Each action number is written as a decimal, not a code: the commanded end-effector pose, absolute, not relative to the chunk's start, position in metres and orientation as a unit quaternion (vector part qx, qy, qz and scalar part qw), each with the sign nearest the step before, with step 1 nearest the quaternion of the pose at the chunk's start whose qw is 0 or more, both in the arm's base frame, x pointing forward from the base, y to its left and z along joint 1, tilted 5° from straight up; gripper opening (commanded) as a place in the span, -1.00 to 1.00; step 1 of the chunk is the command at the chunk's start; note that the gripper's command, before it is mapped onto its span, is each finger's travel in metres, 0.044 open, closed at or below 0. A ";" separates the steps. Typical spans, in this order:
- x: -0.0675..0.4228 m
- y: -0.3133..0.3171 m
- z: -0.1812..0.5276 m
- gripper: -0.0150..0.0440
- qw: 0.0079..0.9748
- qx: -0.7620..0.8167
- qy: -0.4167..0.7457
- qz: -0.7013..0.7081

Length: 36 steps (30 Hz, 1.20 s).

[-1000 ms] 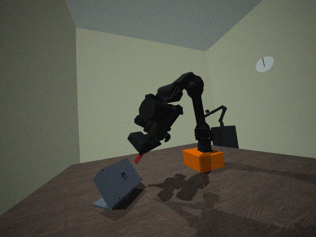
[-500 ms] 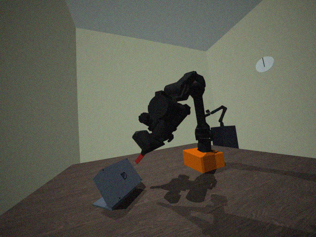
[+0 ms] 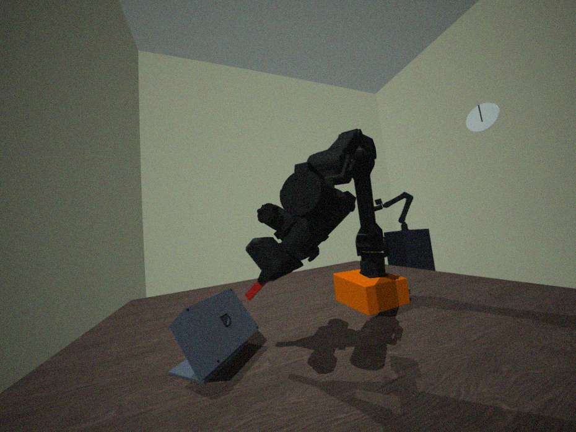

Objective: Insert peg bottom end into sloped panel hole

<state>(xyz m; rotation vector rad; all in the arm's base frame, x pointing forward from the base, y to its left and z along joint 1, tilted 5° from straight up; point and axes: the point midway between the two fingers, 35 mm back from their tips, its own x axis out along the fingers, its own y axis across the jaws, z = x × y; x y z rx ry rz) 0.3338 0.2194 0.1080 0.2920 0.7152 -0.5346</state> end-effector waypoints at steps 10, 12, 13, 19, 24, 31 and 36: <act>0.348 0.216 0.093 -0.49 0.897 0.134 0.337 -0.251; 0.351 0.215 0.090 -0.49 0.898 0.134 0.336 -0.250; 0.352 0.215 0.089 -0.49 0.899 0.134 0.335 -0.249; 0.356 0.213 0.084 -0.49 0.901 0.132 0.333 -0.247; 0.359 0.212 0.081 -0.49 0.902 0.131 0.331 -0.245; 0.363 0.210 0.077 -0.49 0.902 0.131 0.330 -0.245; 0.367 0.208 0.072 -0.49 0.902 0.131 0.330 -0.246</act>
